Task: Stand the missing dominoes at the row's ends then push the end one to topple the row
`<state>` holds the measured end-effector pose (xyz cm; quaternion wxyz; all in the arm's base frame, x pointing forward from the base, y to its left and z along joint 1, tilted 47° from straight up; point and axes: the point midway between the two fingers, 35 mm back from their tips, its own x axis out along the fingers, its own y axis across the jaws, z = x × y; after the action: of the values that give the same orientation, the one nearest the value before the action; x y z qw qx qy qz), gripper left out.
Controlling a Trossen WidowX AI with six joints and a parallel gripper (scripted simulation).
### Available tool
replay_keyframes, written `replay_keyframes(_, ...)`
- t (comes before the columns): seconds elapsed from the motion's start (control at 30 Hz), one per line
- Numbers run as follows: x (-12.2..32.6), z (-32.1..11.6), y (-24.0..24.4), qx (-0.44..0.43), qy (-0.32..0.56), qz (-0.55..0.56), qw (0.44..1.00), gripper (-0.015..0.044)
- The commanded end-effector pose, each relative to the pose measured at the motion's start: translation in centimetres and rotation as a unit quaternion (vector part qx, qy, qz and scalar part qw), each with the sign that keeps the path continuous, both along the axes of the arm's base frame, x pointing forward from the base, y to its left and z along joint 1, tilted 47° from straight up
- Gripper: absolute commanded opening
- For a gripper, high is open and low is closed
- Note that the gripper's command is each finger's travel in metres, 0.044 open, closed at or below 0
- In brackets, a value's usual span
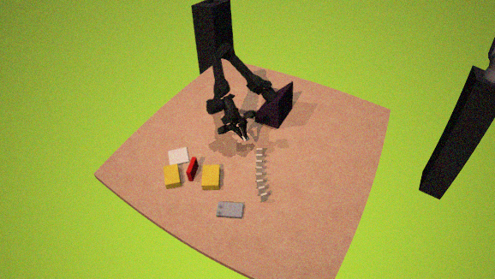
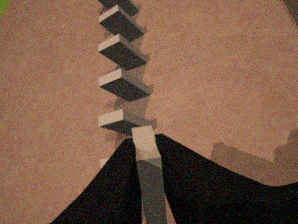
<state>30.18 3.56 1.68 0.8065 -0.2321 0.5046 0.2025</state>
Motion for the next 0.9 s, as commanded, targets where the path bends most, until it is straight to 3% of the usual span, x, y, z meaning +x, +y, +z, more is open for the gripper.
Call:
replay_keyframes(0.0,0.1,0.2,-0.1,0.019,-0.032,0.020,0.999,0.0024)
replay_keyframes(0.87,-1.5,4.2,-1.3,0.048,-0.307,0.168,0.936,0.0024)
